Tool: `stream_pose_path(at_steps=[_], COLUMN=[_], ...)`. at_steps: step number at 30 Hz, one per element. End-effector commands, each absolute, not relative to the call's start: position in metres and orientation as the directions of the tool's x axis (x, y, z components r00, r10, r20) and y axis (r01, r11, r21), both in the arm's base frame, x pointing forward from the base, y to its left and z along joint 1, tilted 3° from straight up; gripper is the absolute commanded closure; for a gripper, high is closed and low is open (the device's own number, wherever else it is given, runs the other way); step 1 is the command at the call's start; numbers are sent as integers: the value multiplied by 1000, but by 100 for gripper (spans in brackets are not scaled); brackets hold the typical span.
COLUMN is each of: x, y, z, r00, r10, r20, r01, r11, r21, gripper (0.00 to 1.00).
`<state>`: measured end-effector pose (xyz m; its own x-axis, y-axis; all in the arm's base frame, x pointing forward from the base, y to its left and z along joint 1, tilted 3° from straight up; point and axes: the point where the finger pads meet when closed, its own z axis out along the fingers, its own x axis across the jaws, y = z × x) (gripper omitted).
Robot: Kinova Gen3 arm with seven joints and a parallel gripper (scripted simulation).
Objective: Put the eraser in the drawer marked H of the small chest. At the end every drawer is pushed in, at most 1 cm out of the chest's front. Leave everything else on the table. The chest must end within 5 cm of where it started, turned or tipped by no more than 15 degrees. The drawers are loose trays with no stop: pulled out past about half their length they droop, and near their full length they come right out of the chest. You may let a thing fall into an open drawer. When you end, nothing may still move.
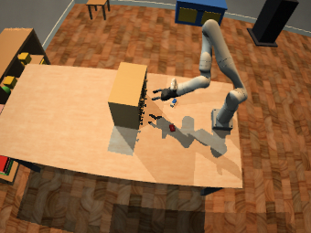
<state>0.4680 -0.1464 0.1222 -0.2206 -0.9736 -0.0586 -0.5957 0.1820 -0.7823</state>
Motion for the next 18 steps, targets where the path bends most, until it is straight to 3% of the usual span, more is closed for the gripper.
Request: stream_pose_path(at_steps=[1,18], x=[468,467], y=[-146,-146], z=[123,123], r00=[-221,-221], r10=[-974,-974], r20=[-58,-57], r01=[-594,-600], r11=[182,182], r21=[-783,-779], gripper=[0,0])
